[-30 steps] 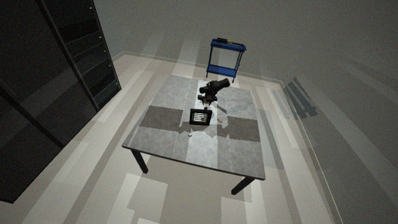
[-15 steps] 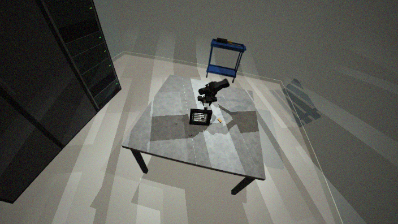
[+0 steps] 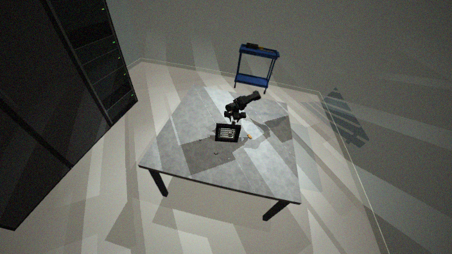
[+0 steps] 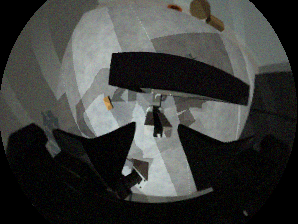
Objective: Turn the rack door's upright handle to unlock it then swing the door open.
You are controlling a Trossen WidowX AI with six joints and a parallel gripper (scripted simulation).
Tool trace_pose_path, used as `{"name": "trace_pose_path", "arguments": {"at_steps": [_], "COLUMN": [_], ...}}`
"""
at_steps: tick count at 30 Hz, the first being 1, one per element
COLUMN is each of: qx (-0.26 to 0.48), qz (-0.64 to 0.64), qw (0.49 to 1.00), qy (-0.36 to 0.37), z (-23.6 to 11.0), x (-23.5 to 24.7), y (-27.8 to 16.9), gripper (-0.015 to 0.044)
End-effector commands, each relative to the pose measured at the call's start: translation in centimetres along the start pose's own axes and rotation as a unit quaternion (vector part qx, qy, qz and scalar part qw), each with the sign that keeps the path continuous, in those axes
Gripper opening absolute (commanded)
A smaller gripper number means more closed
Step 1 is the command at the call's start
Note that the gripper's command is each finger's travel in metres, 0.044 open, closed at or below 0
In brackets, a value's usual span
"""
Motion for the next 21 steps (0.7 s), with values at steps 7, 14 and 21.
{"name": "trace_pose_path", "arguments": {"at_steps": [7, 14, 21], "qx": [0.027, 0.042, 0.050], "qz": [0.009, 0.013, 0.015], "qw": [1.000, 0.999, 0.999], "qy": [-0.008, -0.013, -0.016], "z": [1.9, 3.0, 3.6], "x": [0.0, 0.0, 0.0], "y": [-0.1, -0.1, -0.1], "gripper": [0.0283, 0.0283, 0.0230]}}
Point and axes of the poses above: the point midway between the two fingers, 35 mm back from their tips, its own z axis out along the fingers, its own x axis across the jaws, y = z × x, the point moved 2 cm from there along -z, back along the fingers, and after that the axes turned 12 degrees about z, right-handed, at the moved point
